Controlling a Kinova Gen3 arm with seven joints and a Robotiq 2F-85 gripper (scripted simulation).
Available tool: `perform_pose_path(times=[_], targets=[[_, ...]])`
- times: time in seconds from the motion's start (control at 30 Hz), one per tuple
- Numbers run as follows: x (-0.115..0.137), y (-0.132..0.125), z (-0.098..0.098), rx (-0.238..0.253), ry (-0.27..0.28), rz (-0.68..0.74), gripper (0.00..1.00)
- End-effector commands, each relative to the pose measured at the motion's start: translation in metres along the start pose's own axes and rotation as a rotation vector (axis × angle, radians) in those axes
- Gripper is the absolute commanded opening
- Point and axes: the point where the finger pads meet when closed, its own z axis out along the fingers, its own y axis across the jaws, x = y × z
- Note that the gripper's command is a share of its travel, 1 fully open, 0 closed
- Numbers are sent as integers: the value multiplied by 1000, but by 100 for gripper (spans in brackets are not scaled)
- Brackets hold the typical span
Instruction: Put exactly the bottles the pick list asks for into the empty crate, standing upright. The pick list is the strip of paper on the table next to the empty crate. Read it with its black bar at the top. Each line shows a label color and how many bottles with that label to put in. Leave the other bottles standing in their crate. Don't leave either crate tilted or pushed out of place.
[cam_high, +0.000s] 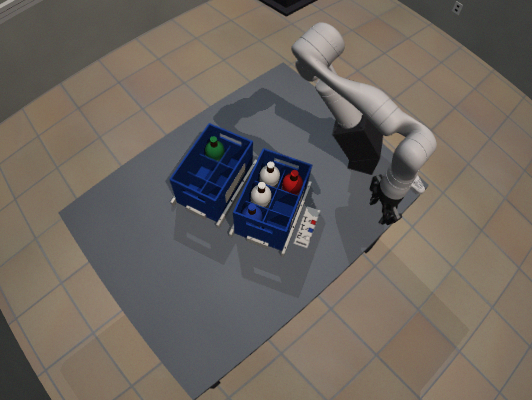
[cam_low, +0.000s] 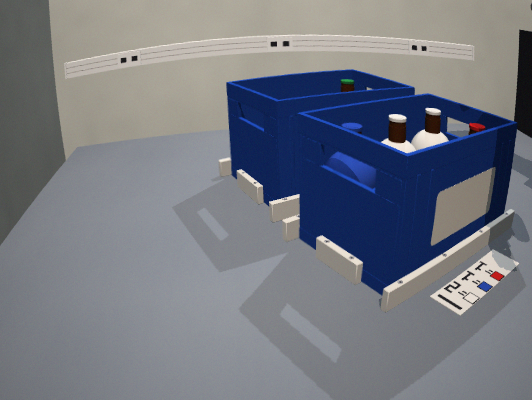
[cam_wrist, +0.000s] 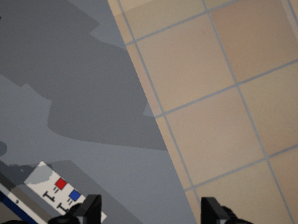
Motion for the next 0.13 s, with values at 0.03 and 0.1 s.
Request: perform_pose_path(times=[0.03,0.1], targets=[[0,0,-1,-2,0,0,67],[0,0,-1,-2,0,0,67]])
